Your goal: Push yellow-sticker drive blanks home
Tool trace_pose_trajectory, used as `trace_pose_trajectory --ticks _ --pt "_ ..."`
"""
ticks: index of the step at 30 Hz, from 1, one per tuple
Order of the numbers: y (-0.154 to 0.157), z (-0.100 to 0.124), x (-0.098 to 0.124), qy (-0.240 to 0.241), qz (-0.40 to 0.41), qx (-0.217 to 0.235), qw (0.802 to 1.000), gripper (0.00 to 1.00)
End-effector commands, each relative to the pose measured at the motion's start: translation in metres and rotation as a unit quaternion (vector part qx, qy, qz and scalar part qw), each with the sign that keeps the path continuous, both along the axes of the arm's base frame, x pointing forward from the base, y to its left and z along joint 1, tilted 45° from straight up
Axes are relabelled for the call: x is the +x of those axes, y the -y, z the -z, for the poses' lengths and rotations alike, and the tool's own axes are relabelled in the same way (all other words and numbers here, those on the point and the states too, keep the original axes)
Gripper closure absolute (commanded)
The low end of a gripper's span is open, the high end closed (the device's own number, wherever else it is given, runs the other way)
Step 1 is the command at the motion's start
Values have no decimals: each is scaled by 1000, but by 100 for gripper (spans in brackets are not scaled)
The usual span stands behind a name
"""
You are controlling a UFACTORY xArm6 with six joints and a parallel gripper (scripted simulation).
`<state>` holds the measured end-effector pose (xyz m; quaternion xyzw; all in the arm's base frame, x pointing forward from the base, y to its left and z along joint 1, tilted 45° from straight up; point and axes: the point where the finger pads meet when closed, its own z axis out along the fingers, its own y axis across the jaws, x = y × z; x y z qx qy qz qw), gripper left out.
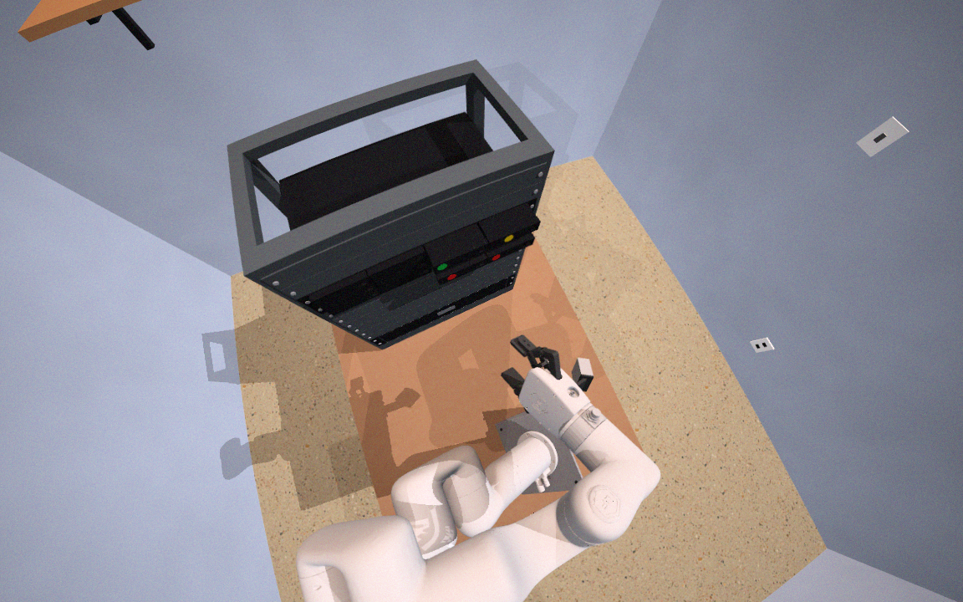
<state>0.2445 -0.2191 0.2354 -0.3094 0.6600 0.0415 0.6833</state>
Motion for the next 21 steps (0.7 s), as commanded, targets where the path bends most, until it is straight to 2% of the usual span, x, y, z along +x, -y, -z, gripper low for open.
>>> trace_pose_trajectory --ticks 1,13,21 --pt "12 -2 4 36 40 -35 998 0" --pt "40 -2 6 93 136 -115 980 0" --pt "51 -1 4 107 172 -146 968 0"
